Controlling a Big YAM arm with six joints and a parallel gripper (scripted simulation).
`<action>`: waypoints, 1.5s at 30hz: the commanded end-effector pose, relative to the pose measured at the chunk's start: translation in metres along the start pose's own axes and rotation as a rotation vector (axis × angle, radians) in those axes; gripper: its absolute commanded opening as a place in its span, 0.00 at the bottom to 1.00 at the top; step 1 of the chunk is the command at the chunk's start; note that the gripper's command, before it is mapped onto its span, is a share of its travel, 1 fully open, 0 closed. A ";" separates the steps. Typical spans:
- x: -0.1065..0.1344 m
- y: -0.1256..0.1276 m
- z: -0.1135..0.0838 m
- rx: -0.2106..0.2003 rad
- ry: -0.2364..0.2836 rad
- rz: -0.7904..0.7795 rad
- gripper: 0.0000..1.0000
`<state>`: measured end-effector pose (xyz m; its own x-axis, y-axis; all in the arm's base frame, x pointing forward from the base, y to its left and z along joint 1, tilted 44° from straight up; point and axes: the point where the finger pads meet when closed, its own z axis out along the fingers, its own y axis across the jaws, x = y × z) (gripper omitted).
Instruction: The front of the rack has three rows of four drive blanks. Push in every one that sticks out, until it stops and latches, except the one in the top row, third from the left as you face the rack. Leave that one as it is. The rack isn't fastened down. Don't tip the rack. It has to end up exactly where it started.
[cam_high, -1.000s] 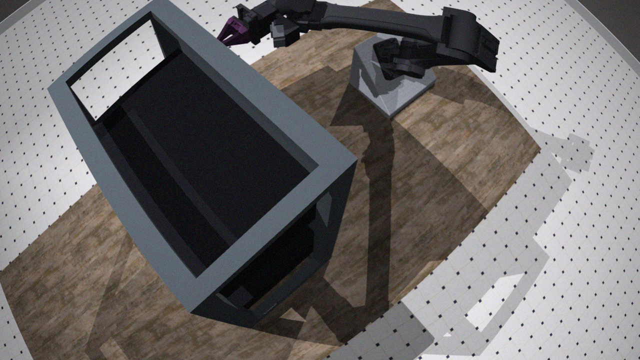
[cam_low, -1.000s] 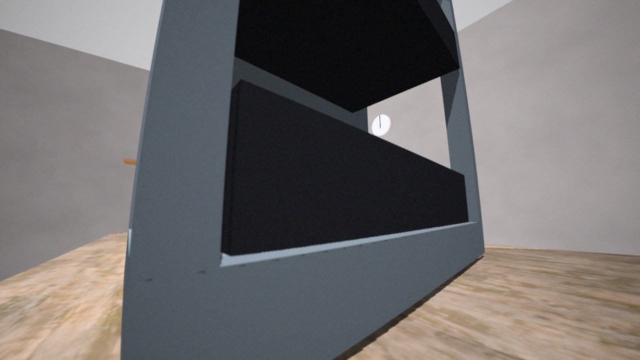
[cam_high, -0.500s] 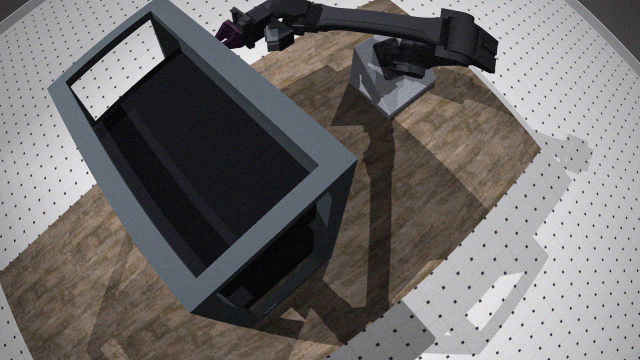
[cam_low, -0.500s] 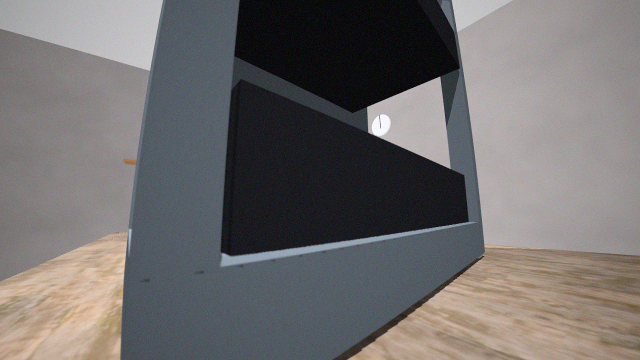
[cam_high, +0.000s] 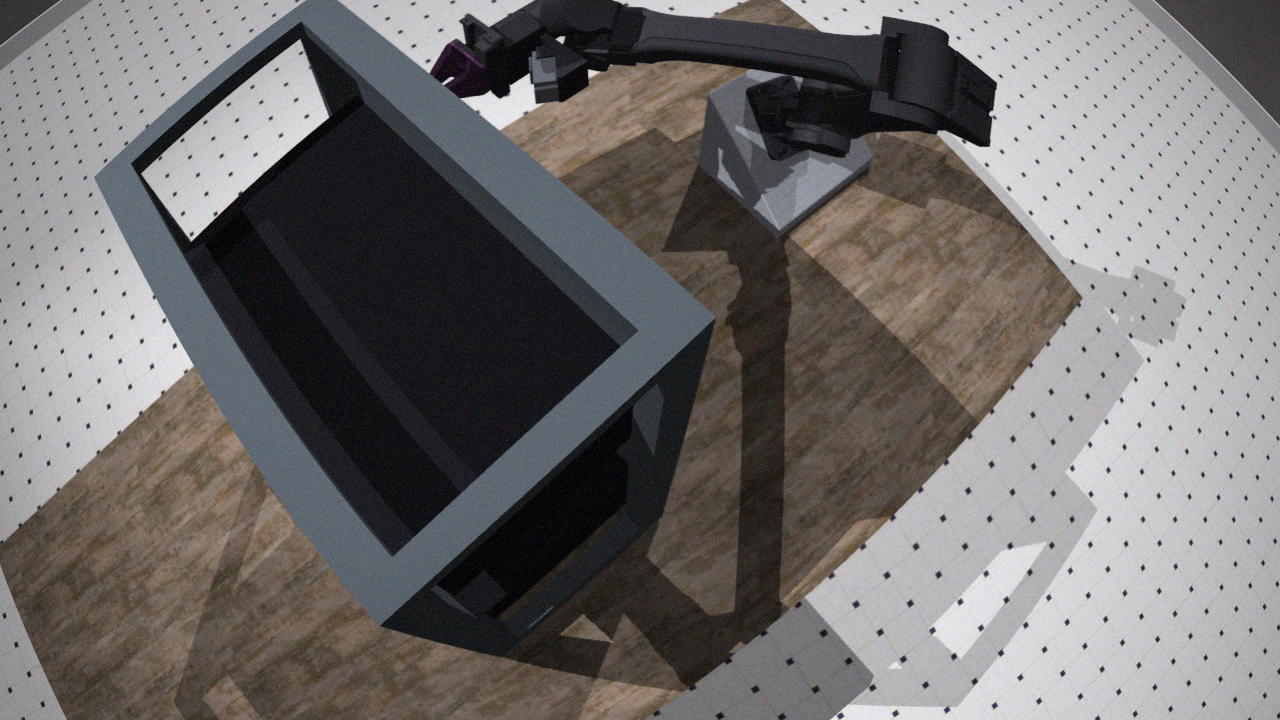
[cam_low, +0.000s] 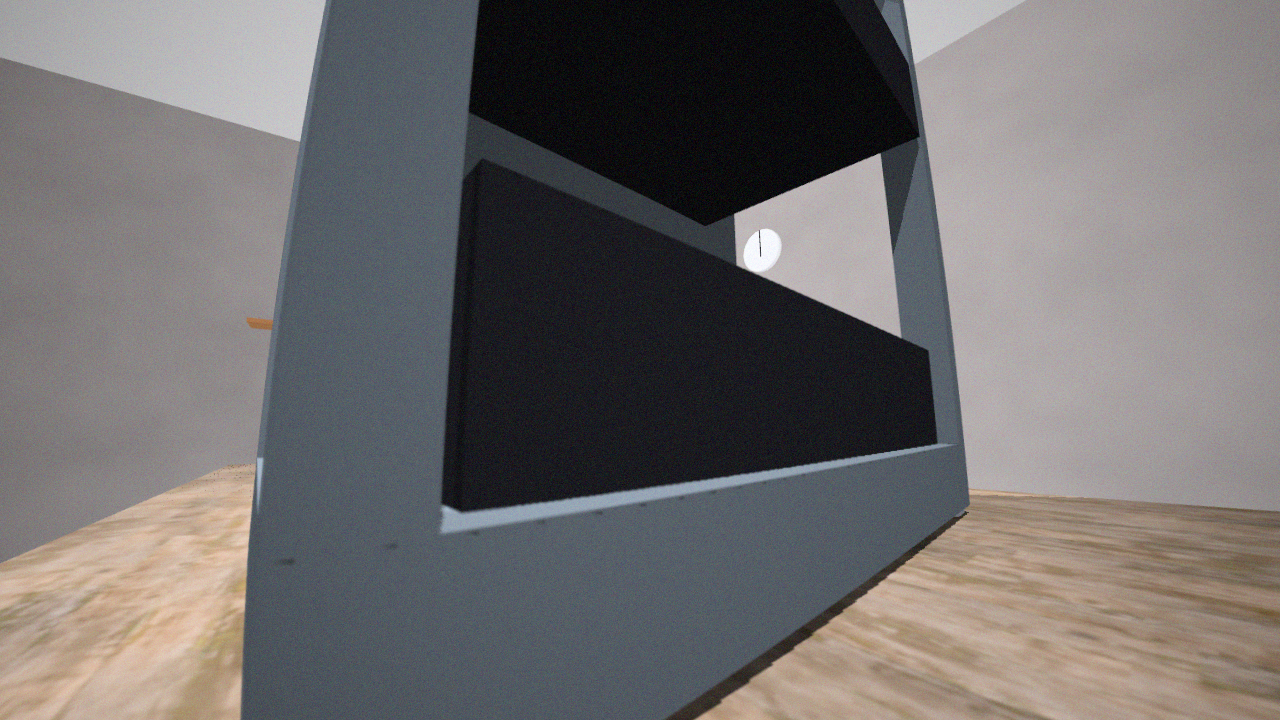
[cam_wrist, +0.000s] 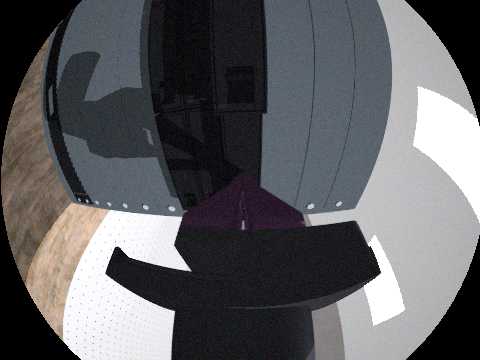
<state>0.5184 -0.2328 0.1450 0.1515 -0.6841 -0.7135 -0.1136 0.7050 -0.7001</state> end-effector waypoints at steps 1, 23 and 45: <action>-0.009 -0.016 0.036 0.002 -0.046 -0.050 0.00; -0.012 -0.016 0.053 0.002 -0.046 -0.049 0.00; -0.012 -0.016 0.051 0.002 -0.046 -0.049 0.00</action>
<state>0.5321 -0.2299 0.1456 0.1453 -0.6830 -0.7159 -0.1135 0.7073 -0.6978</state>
